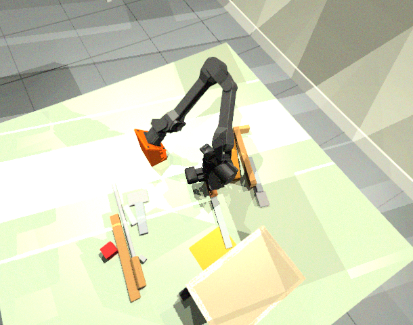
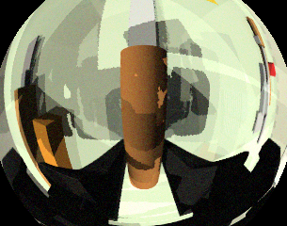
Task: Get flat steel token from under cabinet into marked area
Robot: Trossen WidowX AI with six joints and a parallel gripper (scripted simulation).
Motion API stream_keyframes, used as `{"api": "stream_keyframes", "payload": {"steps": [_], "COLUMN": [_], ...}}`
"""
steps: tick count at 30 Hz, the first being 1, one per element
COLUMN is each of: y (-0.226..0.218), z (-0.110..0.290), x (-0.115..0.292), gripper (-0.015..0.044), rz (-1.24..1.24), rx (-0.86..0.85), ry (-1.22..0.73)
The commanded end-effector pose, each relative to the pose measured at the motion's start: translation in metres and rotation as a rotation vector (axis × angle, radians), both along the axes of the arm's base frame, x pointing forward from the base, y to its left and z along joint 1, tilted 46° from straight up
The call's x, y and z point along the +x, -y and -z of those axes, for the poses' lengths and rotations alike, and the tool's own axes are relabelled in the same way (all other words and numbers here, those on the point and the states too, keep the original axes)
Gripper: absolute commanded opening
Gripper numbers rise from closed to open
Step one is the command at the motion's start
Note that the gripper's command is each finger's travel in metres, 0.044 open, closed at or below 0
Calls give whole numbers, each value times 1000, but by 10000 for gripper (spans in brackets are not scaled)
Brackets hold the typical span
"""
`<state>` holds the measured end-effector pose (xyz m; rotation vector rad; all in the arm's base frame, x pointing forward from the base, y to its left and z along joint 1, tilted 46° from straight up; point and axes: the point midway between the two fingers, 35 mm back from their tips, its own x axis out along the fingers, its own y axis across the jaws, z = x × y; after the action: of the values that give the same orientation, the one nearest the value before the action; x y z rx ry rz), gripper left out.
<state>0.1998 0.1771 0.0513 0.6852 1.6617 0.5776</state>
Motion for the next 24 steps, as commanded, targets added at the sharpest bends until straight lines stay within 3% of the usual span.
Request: {"api": "stream_keyframes", "payload": {"steps": [1,11,18,23,24], "y": [0,-2,-2,-2,-2], "z": [-1,-7,-5,-5,-5], "x": [-1,-5,-4,-4,-4], "gripper": [0,0,184,200,226], "rz": [0,1,0,0,1], "rx": [0,-1,-1,0,-1], "ry": [-1,-6,-6,-6,-6]}}
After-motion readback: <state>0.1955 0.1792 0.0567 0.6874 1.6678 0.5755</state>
